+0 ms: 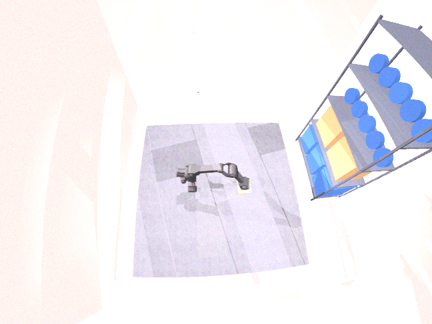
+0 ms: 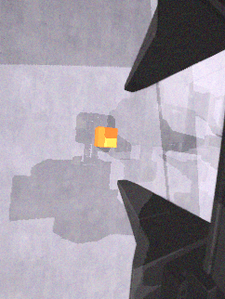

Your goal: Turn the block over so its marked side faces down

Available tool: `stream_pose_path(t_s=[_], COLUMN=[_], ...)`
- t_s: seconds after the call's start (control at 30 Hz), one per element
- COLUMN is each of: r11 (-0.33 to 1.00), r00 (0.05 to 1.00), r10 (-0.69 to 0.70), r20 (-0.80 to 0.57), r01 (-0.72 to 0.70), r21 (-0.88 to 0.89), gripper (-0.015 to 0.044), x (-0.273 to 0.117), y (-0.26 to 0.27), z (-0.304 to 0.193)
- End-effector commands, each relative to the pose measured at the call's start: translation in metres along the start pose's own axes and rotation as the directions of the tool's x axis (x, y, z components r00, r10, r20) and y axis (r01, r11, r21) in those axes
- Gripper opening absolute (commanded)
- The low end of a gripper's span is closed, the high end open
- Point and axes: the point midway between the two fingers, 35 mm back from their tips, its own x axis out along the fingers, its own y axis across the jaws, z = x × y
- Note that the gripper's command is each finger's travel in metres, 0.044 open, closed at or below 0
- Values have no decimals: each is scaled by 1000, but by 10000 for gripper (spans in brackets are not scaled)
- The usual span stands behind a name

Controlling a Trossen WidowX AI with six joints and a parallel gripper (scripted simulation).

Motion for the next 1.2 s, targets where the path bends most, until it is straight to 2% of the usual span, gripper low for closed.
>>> stream_pose_path(t_s=[0.0, 0.1, 0.23, 1.17], r11=[1000, 1000, 1000, 1000], r00=[998, 998, 998, 998], r10=[-4, -4, -4, -3], r20=[-60, -60, -60, -60], r01=[4, 4, 3, 3], r21=[-5, -5, -5, -5], gripper=[440, 440, 440, 440], x=[-3, -1, 30, 74], y=[0, 0, 0, 0], z=[1, 1, -1, -3])
